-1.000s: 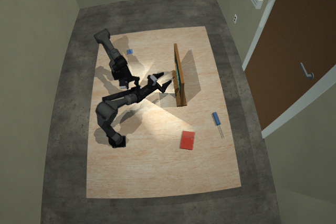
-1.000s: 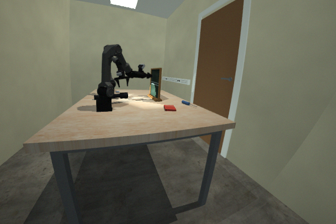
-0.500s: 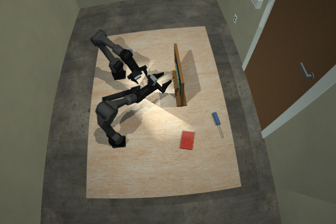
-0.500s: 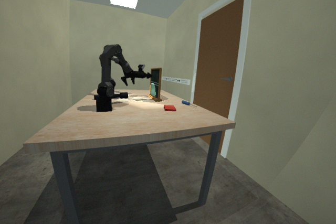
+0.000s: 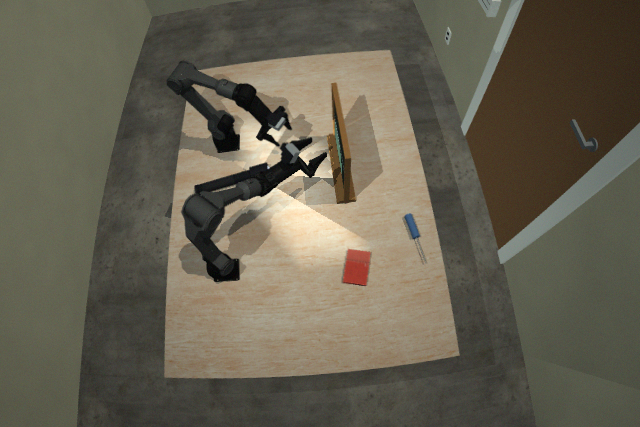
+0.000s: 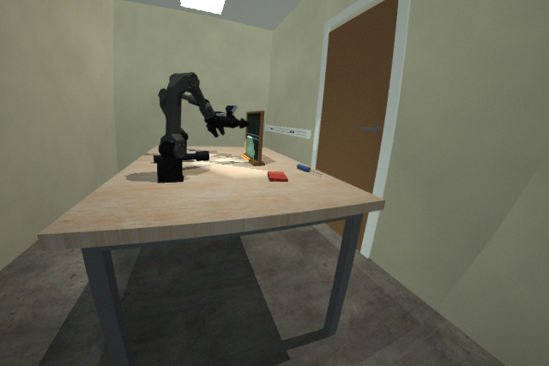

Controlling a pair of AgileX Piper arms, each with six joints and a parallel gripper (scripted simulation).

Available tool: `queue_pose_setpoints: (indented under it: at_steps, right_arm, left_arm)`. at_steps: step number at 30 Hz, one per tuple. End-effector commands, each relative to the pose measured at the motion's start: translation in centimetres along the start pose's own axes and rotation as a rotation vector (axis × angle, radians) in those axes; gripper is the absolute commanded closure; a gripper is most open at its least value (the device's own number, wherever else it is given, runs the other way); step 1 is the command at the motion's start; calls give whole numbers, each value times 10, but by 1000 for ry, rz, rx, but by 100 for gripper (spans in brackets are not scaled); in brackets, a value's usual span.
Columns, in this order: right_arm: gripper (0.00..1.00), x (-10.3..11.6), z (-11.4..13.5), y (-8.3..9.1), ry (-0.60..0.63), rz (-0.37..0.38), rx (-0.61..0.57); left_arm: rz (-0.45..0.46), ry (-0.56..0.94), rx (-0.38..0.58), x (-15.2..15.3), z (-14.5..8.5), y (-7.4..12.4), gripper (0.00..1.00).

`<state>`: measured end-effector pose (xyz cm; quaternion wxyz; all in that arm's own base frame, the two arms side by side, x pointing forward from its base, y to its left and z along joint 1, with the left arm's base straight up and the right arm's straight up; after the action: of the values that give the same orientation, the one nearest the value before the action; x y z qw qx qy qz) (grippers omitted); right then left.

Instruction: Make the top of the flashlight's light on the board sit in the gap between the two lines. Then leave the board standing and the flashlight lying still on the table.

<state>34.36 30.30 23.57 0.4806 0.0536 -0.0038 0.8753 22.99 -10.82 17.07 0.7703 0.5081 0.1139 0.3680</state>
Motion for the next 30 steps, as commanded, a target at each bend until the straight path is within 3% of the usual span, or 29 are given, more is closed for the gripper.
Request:
queue_pose_setpoints:
  at_steps: [1, 5, 9, 16, 30]
  right_arm:
    - [0, 0, 1, 0, 0, 0, -2]
    - [0, 0, 1, 0, 0, 0, -2]
    - [0, 0, 1, 0, 0, 0, -2]
    - [0, 0, 1, 0, 0, 0, -2]
    - [0, 0, 1, 0, 0, 0, -2]
  left_arm:
    - [67, 161, -20, 27, -5, 3, 0]
    - [135, 322, -43, 53, -15, 9, 0]
    - [153, 362, -50, 60, -17, 11, 0]
    - [274, 626, -98, 100, -40, 25, 0]
    - [291, 658, -105, 105, -43, 27, 0]
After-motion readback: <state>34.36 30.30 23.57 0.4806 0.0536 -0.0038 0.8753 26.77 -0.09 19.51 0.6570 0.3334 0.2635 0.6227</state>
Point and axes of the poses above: on each arm, the point where the finger pads meet when closed, its own y axis back along the fingers, its own x axis across the jaws, z = x × y, the point moved 2 cm from there along y, back along the fingers, and after that the axes turned 6 degrees about -y, right-handed, at the moved point
